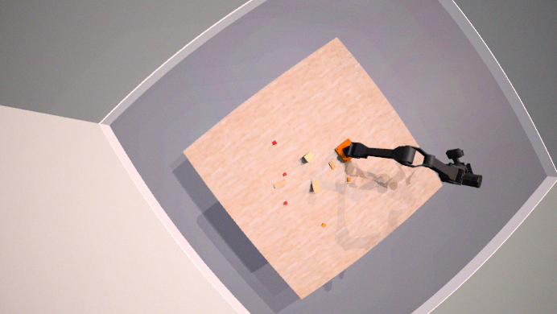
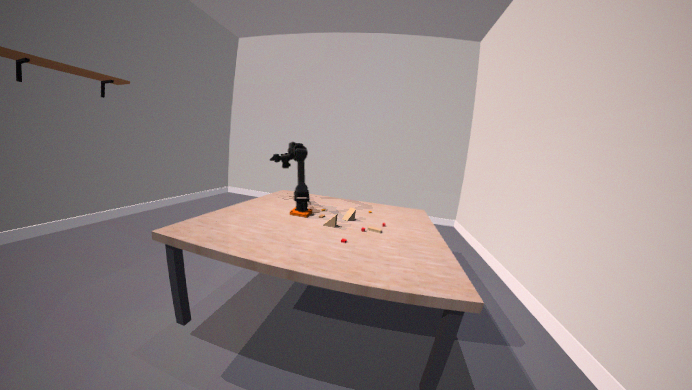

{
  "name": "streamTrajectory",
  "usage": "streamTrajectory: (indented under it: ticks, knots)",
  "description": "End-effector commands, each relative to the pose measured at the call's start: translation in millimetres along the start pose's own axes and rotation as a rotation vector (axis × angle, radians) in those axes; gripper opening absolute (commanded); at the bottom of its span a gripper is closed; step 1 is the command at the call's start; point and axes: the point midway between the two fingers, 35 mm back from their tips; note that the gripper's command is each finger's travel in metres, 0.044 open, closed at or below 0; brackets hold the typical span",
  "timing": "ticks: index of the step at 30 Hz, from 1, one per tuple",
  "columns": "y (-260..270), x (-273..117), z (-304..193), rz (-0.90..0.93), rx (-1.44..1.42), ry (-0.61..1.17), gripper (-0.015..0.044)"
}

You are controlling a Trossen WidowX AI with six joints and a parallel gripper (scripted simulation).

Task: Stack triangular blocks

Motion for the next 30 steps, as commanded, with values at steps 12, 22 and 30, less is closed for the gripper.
streamTrajectory:
  ticks: [12,22,30]
  knots:
    - [112.8,-140.0,73.2,0.4,0.232,-0.155,0.044]
    - [154.0,-300.4,151.8,0.752,0.511,-0.29,0.044]
    - [132.6,-430.7,212.3,1.0,0.756,-0.389,0.044]
Point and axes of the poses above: the point midway between the two fingers, 35 mm back from their tips, its own x axis out along the fingers, its own y axis across the jaws, z = x × y, and after that the axes turned 2 degrees about -x, right-handed
